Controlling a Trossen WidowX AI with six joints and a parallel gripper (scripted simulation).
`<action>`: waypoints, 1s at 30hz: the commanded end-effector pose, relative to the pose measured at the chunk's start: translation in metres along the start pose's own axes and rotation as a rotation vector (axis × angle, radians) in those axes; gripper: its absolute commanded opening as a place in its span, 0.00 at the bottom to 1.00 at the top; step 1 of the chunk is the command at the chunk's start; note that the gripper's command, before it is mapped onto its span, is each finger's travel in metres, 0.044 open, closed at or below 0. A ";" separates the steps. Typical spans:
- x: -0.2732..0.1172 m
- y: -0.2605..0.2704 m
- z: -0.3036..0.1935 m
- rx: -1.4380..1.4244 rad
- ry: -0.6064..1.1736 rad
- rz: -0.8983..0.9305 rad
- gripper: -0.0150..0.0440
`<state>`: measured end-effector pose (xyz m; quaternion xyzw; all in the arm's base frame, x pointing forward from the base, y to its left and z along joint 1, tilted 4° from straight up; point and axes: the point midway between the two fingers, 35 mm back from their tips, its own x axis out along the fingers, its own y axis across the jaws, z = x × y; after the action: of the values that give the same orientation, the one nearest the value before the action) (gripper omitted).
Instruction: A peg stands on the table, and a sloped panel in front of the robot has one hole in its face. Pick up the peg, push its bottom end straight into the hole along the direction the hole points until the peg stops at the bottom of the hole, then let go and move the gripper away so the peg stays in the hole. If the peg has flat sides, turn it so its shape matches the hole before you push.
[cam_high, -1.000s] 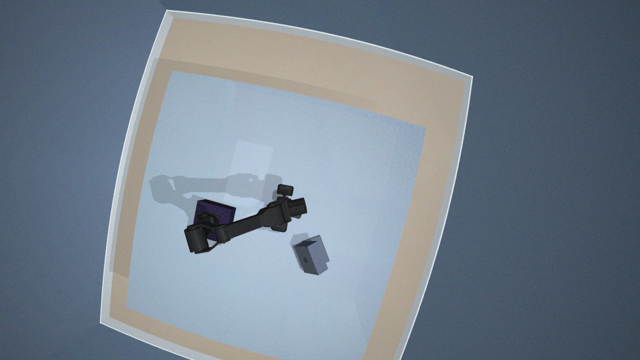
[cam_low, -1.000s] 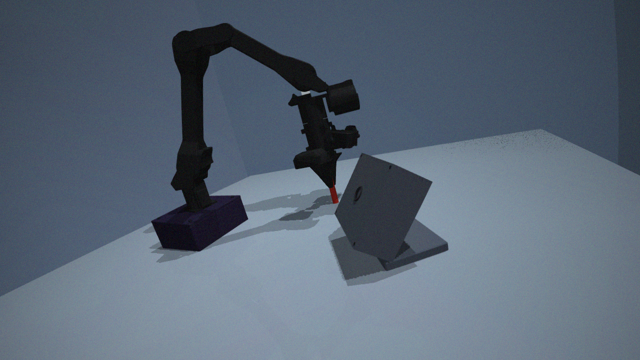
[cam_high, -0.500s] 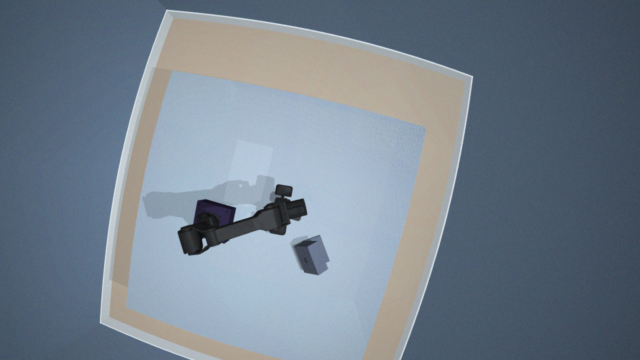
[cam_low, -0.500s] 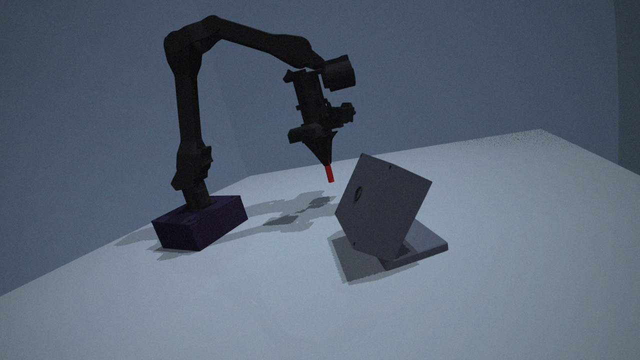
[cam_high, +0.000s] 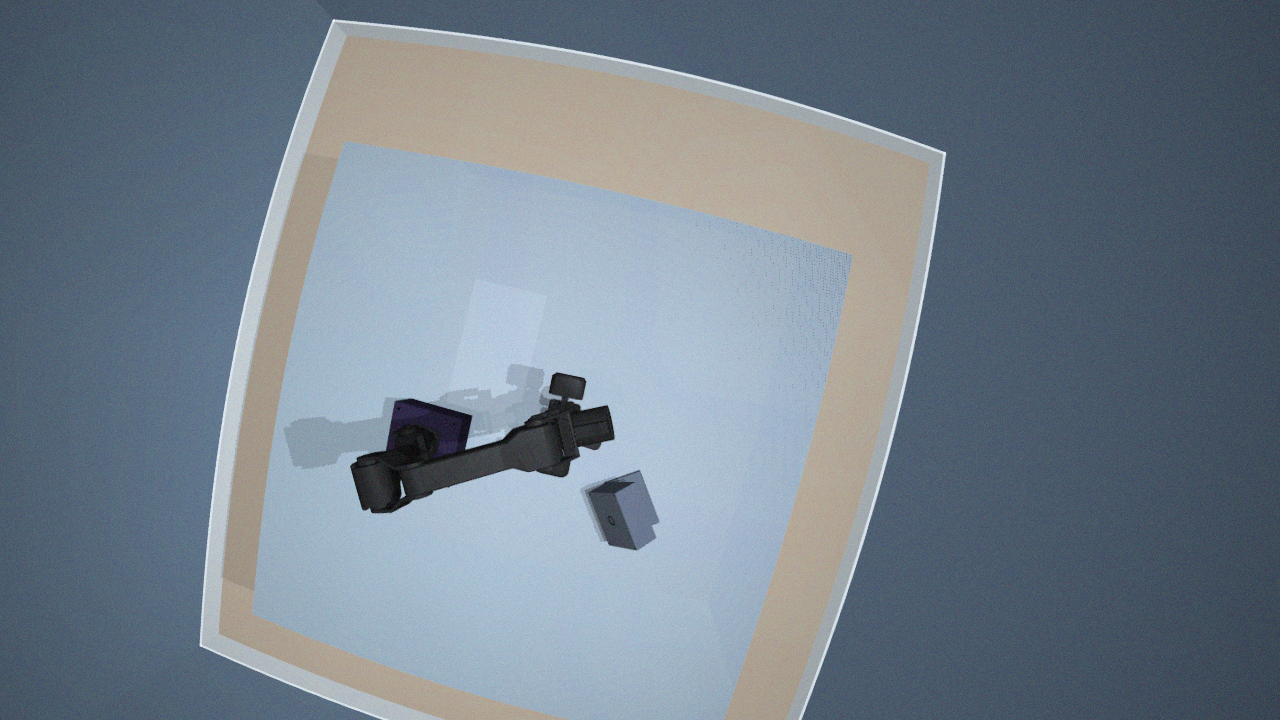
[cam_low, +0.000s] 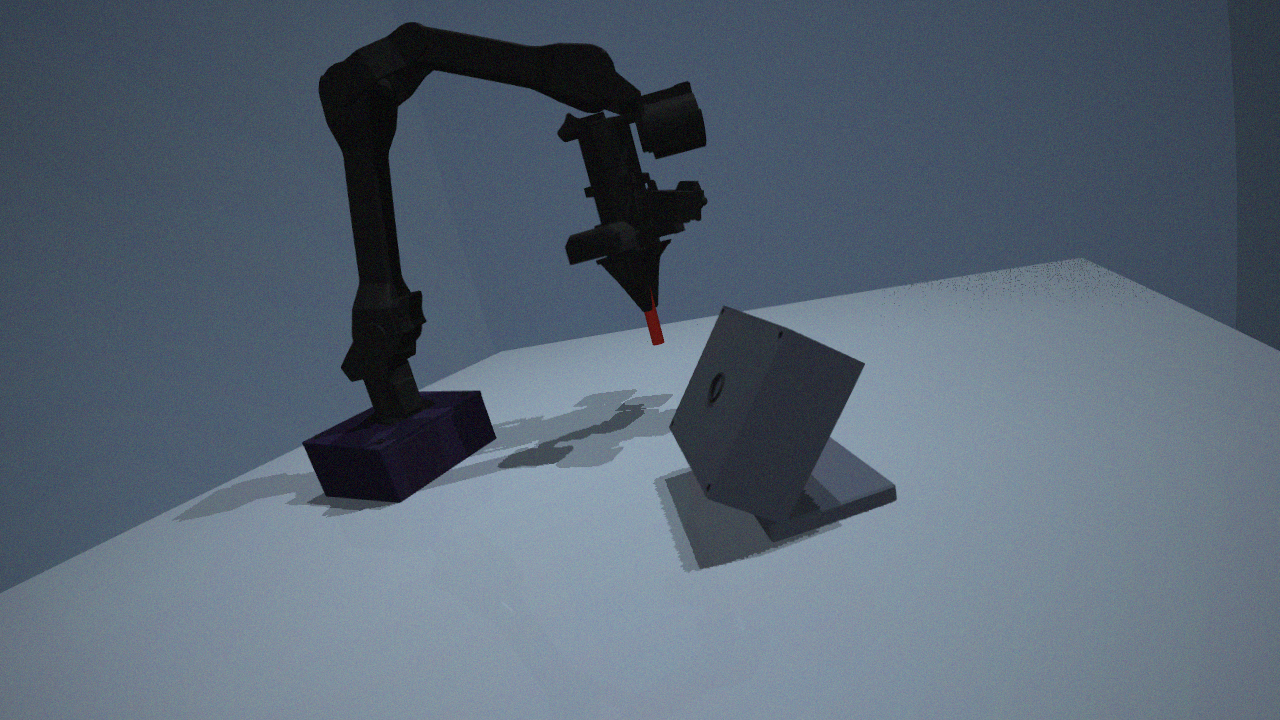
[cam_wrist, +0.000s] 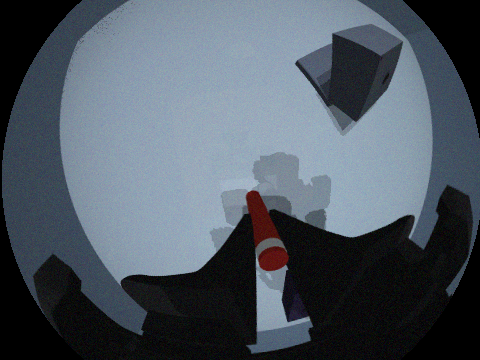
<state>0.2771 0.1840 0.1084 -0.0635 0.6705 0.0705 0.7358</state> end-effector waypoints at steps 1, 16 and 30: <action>0.000 -0.003 0.002 0.030 0.000 0.016 0.25; 0.002 -0.017 0.009 0.141 0.000 0.073 0.25; 0.003 -0.031 0.015 0.243 -0.002 0.127 0.25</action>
<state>0.2972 0.1581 0.1070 0.0565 0.6759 0.0379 0.7339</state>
